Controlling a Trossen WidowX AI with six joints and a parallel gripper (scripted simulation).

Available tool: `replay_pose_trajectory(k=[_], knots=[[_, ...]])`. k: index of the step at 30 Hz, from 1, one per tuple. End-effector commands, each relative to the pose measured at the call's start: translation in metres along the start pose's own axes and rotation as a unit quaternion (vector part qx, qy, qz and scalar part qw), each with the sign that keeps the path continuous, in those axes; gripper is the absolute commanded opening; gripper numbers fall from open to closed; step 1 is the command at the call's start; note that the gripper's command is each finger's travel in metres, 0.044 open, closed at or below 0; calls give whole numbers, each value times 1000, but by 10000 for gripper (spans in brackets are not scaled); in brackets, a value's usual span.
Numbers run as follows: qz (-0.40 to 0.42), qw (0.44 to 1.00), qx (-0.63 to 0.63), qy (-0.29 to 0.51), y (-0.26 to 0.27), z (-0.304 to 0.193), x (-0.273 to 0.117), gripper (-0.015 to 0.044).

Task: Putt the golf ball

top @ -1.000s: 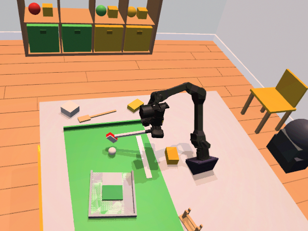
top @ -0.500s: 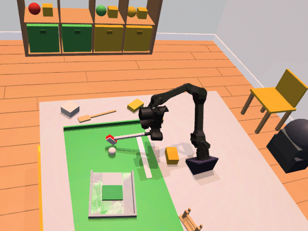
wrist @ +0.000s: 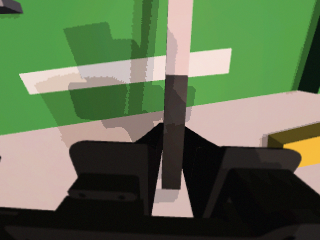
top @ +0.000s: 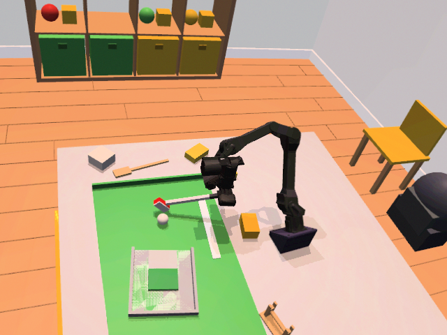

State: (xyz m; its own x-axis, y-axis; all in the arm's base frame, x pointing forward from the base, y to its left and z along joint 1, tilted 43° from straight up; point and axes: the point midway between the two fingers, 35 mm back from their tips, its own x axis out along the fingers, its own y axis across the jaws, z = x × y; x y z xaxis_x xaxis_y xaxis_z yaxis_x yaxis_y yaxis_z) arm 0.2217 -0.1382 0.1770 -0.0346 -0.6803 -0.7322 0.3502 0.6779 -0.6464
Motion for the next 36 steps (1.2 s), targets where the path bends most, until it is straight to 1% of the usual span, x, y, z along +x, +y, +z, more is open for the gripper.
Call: replay_pose_trajectory(k=[1, 6, 12, 21, 23, 26, 31, 36], knots=[[0, 1000, 1, 0, 0, 0, 0, 0], [0, 1000, 1, -1, -7, 1, 0, 0], [-2, 1000, 0, -2, -30, 1, 3, 0], [-2, 1000, 1, 2, -26, 0, 4, 0], [2, 1000, 1, 2, -8, 4, 5, 0], [7, 1000, 0, 3, 35, 8, 5, 0], [3, 1000, 0, 0, 100, 1, 3, 0], [2, 1000, 0, -1, 108, -1, 3, 0]])
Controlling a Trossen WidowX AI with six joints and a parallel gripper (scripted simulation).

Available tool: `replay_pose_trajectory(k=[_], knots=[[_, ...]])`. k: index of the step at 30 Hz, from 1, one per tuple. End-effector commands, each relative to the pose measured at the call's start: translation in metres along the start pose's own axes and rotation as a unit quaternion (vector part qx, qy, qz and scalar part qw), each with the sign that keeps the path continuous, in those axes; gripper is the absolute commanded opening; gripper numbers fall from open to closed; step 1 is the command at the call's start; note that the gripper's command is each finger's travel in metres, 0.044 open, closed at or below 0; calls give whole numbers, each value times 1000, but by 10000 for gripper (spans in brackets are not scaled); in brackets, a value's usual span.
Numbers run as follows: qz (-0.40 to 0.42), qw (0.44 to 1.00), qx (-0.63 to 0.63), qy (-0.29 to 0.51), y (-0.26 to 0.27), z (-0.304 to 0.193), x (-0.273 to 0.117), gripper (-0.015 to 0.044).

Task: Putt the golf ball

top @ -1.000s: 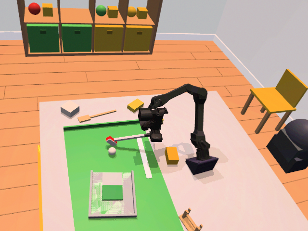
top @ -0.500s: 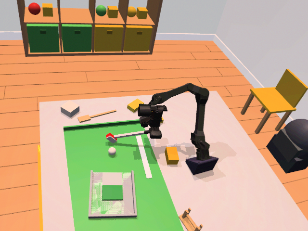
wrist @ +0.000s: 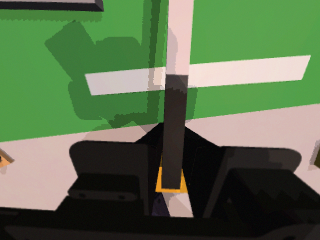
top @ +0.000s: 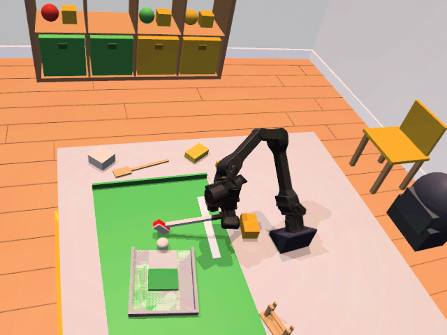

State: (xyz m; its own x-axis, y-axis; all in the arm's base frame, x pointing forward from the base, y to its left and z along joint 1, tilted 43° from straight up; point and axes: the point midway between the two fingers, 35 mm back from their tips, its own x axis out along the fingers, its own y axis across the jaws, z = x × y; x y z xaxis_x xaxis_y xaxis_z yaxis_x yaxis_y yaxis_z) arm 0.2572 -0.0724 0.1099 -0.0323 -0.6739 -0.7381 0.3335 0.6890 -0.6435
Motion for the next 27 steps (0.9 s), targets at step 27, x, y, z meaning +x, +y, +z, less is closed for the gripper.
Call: replay_pose_trajectory(k=[27], knots=[[-1, 1000, 6, -1, 8, -1, -50, 0]])
